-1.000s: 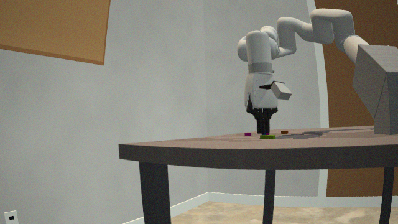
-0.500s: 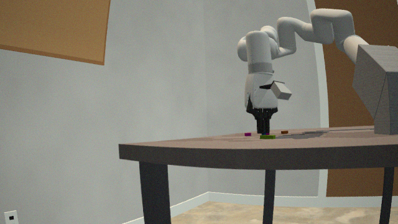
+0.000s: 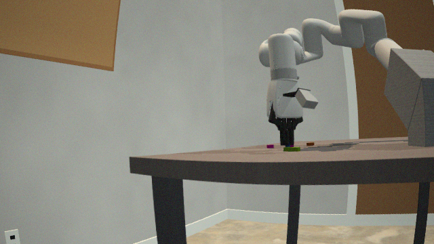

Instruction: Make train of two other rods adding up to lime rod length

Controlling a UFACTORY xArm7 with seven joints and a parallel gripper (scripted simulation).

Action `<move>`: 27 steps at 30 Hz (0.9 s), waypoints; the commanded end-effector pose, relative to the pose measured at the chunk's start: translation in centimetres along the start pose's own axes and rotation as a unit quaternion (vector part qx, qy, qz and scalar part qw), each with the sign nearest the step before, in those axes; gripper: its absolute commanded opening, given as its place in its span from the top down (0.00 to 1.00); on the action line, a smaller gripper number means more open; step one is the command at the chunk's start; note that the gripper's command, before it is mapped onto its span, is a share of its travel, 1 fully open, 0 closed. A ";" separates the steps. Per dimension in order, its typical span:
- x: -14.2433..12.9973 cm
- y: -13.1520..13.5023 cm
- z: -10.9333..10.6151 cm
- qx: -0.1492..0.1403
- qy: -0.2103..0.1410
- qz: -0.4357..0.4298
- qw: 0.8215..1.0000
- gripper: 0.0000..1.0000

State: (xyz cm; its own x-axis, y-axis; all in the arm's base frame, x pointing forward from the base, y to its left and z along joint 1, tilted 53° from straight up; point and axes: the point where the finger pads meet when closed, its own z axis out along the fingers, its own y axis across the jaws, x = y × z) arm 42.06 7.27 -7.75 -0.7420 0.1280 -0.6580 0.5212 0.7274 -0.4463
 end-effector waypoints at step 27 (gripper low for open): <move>0.0 0.2 0.7 -0.002 0.000 0.000 1.000 0.96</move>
State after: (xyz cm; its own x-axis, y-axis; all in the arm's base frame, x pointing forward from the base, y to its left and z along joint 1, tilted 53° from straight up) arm 42.42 6.65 -8.28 -0.7421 0.1281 -0.6580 0.5216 0.7269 -0.4467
